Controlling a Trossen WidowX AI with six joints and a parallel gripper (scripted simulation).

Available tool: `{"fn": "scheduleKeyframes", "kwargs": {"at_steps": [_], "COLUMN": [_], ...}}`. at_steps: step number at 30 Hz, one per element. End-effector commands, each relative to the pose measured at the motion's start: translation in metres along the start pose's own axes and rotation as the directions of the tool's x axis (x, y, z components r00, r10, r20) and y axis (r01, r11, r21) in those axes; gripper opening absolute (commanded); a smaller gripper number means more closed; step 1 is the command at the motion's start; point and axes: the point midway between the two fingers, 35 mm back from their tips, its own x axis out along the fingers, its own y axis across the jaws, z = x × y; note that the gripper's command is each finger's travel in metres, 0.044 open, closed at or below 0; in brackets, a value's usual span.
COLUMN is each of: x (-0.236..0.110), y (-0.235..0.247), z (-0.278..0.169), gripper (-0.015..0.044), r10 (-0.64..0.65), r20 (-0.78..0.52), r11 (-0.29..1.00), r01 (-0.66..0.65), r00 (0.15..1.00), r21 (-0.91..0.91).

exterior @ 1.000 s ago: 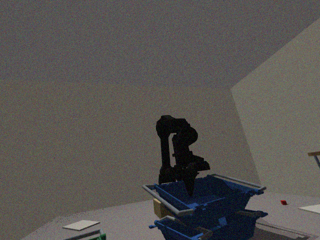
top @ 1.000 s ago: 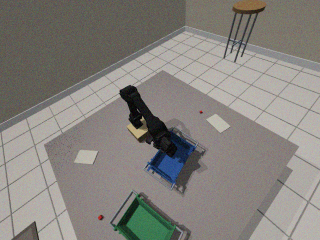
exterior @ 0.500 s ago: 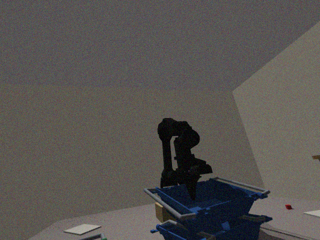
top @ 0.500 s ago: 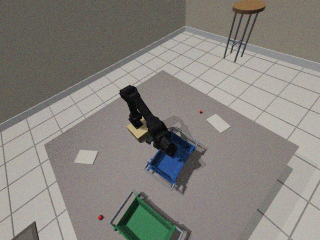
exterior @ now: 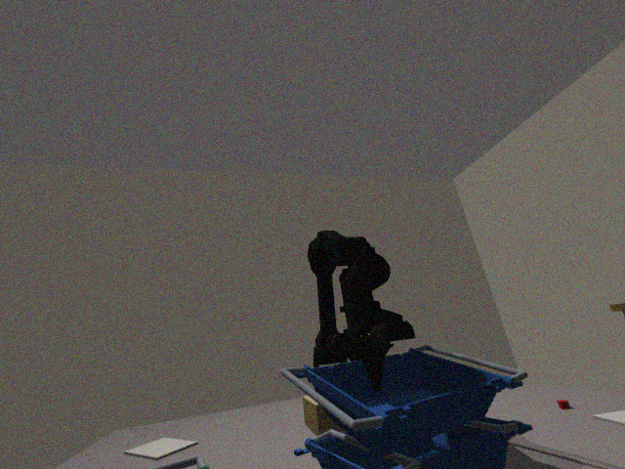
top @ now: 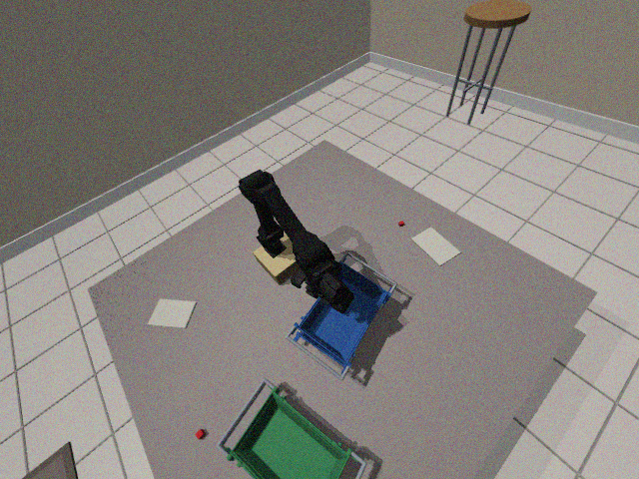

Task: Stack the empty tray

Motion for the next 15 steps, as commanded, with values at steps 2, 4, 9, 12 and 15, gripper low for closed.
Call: {"fn": "scheduleKeyframes", "kwargs": {"at_steps": [2, 4, 9, 12, 15], "x": [0.0058, 0.0058, 0.0058, 0.0004, 0.0034], "y": [0.0043, 0.0043, 0.0043, 0.0002, 0.0018], "z": [0.0, 0.0, 0.0, 0.0, 0.0], "gripper": [0.0, 0.0, 0.0, 0.0, 0.0], "r10": [0.027, 0.027, 0.027, 0.001, 0.007], "r20": [0.0, 0.0, 0.0, 0.0, 0.0], "r11": [1.0, 1.0, 1.0, 1.0, 1.0], "r01": [-0.027, -0.027, -0.027, -0.001, -0.007], "r00": [1.0, 1.0, 1.0, 1.0, 1.0], "r21": [-0.004, -0.004, -0.004, 0.0, -0.001]}}
